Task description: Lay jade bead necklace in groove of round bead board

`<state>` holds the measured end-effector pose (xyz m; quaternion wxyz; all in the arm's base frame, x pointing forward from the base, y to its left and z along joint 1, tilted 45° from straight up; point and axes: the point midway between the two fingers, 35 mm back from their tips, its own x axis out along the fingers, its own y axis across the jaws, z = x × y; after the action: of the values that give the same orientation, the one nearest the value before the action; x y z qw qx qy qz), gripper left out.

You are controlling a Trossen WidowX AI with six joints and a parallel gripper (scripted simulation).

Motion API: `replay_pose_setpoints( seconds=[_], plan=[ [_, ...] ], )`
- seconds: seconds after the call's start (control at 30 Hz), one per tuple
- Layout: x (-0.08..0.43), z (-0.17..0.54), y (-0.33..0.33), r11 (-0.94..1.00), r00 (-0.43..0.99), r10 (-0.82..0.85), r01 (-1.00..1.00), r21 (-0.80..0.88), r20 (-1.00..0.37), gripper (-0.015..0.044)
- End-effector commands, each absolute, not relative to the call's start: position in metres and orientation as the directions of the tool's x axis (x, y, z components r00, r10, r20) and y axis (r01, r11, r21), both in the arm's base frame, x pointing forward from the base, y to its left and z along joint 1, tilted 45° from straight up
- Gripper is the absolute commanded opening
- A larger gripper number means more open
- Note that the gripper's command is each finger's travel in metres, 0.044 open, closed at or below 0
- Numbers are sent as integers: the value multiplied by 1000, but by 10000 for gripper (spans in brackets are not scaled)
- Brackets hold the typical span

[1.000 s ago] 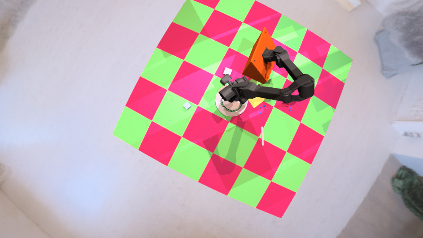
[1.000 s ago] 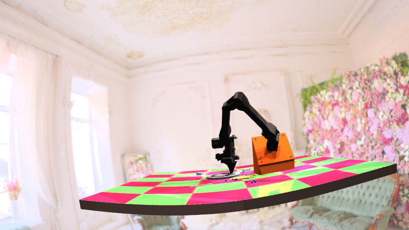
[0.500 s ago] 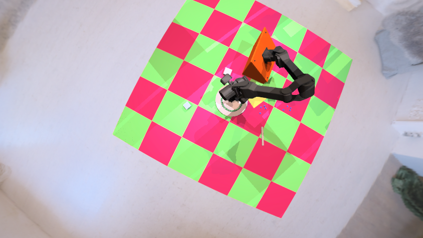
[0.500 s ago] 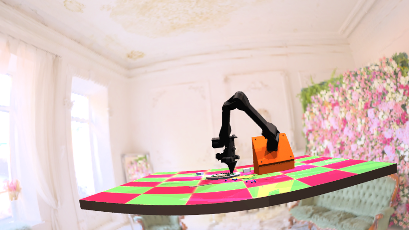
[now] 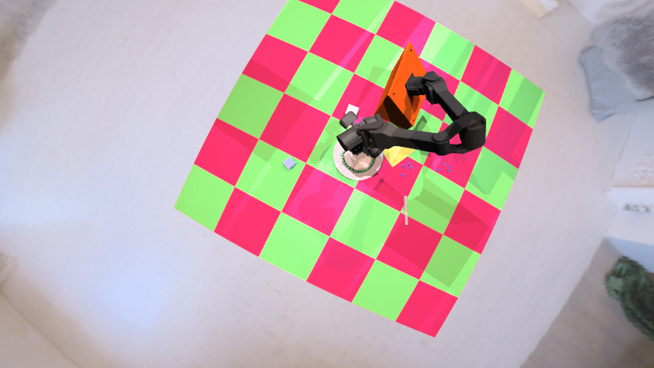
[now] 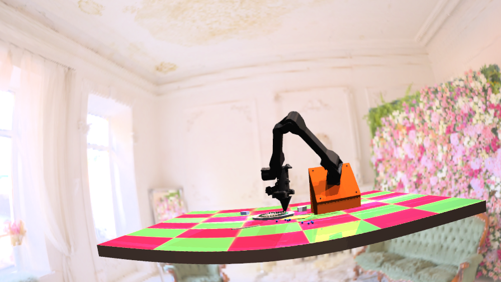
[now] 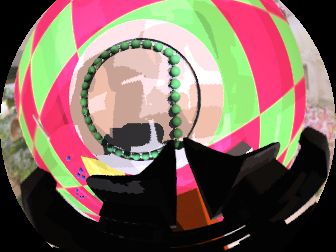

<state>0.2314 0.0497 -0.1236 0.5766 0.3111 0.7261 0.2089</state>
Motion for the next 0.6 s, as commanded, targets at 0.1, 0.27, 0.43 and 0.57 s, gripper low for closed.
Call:
replay_pose_setpoints(
  seconds=[0.1,0.27,0.43,0.57],
  plan=[
    [228,-126,51,721,-149,691,211,660,-708,0],
    [227,-130,54,721,-149,691,211,660,-708,0],
    [230,-128,53,723,-145,689,203,660,-710,79],
    [230,-128,53,723,-145,689,203,660,-710,184]
  ],
)
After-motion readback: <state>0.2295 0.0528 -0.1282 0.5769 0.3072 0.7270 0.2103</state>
